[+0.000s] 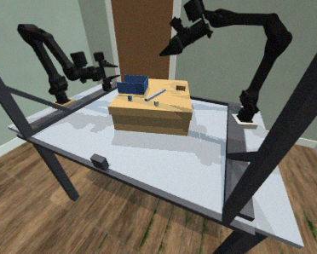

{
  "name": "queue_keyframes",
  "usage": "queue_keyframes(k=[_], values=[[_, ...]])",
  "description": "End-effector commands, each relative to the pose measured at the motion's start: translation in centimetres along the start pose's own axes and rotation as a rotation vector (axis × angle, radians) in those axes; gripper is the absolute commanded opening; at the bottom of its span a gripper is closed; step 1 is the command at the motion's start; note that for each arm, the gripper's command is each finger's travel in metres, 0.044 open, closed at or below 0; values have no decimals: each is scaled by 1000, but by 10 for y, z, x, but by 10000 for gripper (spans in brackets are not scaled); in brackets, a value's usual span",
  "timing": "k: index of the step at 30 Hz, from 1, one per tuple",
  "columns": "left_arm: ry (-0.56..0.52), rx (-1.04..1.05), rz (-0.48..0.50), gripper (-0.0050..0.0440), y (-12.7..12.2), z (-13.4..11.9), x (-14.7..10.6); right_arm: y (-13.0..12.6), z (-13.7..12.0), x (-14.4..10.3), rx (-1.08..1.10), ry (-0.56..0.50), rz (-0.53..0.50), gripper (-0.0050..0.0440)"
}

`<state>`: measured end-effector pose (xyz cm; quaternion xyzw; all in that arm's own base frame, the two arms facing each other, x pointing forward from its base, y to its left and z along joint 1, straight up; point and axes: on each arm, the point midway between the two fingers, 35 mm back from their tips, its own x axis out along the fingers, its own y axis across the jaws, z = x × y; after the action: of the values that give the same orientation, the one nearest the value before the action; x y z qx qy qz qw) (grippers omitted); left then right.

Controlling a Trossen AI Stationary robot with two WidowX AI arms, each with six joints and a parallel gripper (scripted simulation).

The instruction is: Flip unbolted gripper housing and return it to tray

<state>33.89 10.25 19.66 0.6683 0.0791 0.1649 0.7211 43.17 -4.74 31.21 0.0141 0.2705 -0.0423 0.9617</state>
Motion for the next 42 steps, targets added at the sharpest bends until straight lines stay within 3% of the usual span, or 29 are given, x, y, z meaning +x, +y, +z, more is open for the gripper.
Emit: queue_keyframes(k=[1,4,16,27,31,42], values=[[26,99,-30,194,-29,-10,-22,0,10,-10,-5,-31,-2,437],[-8,113,-90,194,-52,5,-29,0,10,-10,-5,-31,-2,437],[-42,90,-95,194,-58,17,-42,0,10,-10,-5,-31,-2,437],[-42,90,-92,194,-61,18,-3,0,10,-10,-5,-31,-2,437],[-42,90,-92,194,-62,18,-2,0,10,-10,-5,-31,-2,437],[-42,90,-92,133,-61,18,-2,0,10,-10,-5,-31,-2,437]])
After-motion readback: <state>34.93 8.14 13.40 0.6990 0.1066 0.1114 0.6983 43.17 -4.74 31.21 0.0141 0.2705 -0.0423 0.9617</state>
